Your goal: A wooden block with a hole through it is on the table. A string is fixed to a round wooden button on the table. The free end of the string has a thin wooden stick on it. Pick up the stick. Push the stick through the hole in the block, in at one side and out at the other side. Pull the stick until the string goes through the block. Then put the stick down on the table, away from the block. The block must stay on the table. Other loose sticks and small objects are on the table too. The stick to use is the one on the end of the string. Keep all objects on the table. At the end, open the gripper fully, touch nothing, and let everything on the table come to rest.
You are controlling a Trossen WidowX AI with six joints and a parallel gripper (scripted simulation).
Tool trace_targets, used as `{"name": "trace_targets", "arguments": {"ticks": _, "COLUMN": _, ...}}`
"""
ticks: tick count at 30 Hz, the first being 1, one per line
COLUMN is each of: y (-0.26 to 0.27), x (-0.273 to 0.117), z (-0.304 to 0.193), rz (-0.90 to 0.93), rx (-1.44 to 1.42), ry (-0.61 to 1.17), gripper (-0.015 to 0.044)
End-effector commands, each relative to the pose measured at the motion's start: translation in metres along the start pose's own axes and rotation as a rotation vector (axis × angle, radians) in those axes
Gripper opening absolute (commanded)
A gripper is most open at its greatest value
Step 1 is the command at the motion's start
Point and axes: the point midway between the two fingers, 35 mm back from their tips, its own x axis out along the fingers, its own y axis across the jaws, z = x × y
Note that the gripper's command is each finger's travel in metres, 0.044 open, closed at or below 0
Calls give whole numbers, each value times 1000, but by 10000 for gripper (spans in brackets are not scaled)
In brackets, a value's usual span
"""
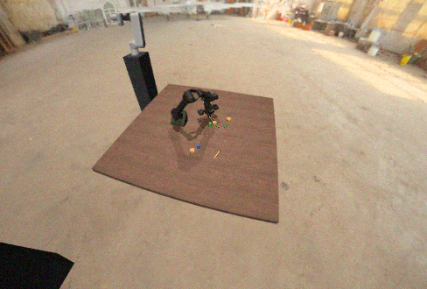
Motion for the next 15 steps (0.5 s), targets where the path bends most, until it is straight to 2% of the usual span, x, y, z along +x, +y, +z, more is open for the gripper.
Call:
{"name": "trace_targets", "arguments": {"ticks": 1, "y": 1, "x": 1, "z": -6, "rz": 0, "rx": 0, "ry": 3, "gripper": 0}}
{"name": "trace_targets", "arguments": {"ticks": 15, "y": 3, "x": -2, "z": -16, "rz": -14, "rx": -2, "ry": 4, "gripper": 0}}
